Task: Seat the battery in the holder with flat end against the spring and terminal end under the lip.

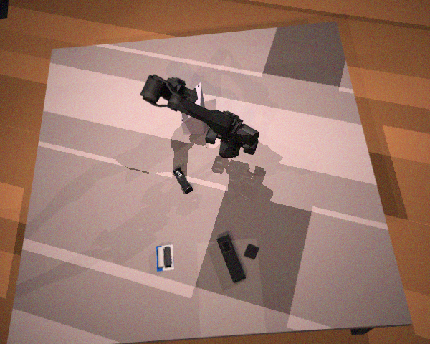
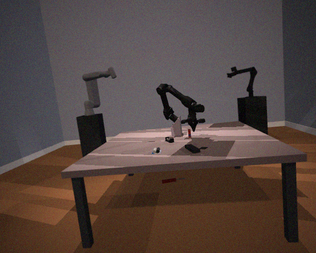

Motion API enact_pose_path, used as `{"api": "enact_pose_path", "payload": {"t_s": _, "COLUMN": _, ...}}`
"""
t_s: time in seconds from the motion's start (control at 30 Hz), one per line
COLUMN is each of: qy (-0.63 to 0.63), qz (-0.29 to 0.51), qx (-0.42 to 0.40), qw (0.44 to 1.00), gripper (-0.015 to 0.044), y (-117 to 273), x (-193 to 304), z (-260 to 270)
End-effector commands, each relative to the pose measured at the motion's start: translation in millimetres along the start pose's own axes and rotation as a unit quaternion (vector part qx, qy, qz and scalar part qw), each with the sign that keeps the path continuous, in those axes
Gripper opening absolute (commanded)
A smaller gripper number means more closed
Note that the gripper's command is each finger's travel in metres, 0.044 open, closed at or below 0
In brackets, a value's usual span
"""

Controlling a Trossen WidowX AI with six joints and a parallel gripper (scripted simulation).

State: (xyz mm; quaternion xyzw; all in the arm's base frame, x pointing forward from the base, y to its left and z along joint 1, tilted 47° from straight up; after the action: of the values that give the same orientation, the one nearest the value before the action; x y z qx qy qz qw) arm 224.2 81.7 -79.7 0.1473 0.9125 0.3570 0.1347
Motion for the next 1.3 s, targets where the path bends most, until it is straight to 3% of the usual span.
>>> {"api": "enact_pose_path", "payload": {"t_s": 0.0, "qy": 0.002, "qz": -0.003, "qx": 0.001, "qw": 1.000, "gripper": 0.0000, "y": -1, "x": 0, "z": -6}}
{"api": "enact_pose_path", "payload": {"t_s": 1.27, "qy": 0.003, "qz": -0.002, "qx": 0.003, "qw": 1.000, "gripper": 0.0000, "y": -2, "x": 10, "z": -63}}
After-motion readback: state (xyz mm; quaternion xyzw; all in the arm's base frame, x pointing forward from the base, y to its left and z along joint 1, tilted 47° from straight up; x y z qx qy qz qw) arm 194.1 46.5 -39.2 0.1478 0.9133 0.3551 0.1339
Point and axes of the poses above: the point midway between the two fingers, 35 mm back from their tips, its own y axis back along the fingers, its own z axis across the jaws, x = y × z, the point moved 9 cm from there along y, back along the fingers, and after that the axes turned 9 degrees about y, right-handed, at the moved point
